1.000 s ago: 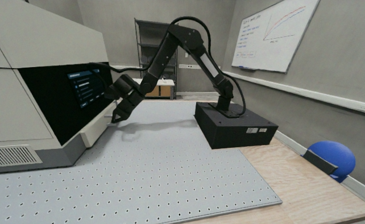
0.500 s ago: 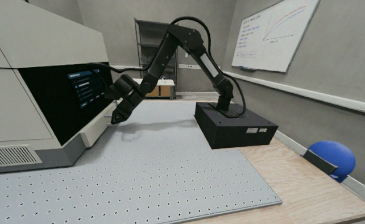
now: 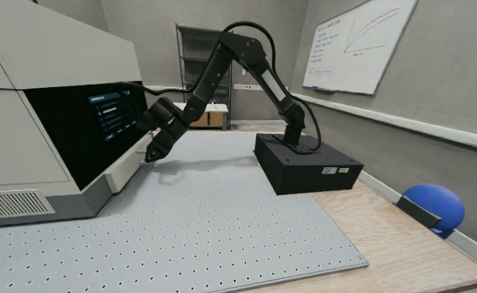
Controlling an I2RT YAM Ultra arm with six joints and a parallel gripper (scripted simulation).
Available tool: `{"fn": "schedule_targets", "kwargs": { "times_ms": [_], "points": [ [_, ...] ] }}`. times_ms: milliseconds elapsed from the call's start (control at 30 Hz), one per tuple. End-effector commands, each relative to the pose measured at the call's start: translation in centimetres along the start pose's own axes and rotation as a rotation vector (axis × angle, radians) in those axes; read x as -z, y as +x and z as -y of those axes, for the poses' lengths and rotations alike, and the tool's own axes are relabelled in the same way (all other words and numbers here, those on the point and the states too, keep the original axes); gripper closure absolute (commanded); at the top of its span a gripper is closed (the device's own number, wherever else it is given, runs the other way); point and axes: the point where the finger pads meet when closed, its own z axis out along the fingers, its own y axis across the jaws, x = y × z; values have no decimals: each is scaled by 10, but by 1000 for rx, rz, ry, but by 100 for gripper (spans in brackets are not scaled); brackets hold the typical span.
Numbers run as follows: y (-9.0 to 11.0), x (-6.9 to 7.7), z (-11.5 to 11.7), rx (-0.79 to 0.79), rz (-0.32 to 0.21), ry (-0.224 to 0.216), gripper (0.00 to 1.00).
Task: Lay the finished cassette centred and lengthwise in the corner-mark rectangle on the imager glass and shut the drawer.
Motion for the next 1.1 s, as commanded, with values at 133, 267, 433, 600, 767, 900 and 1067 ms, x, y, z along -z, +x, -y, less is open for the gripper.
{"fn": "schedule_targets", "kwargs": {
  "times_ms": [133, 267, 433, 600, 767, 900, 1067],
  "points": [
    [-13, 12, 2, -1, 32, -3, 65],
    [-11, 17, 1, -1, 26, -4, 65],
    [-10, 21, 1, -1, 23, -4, 65],
    [-8, 28, 0, 0, 16, -4, 65],
    [-7, 34, 0, 0, 14, -4, 65],
    [-7, 38, -1, 0, 14, -4, 65],
    [-7, 44, -1, 1, 14, -4, 65]
  ]
}}
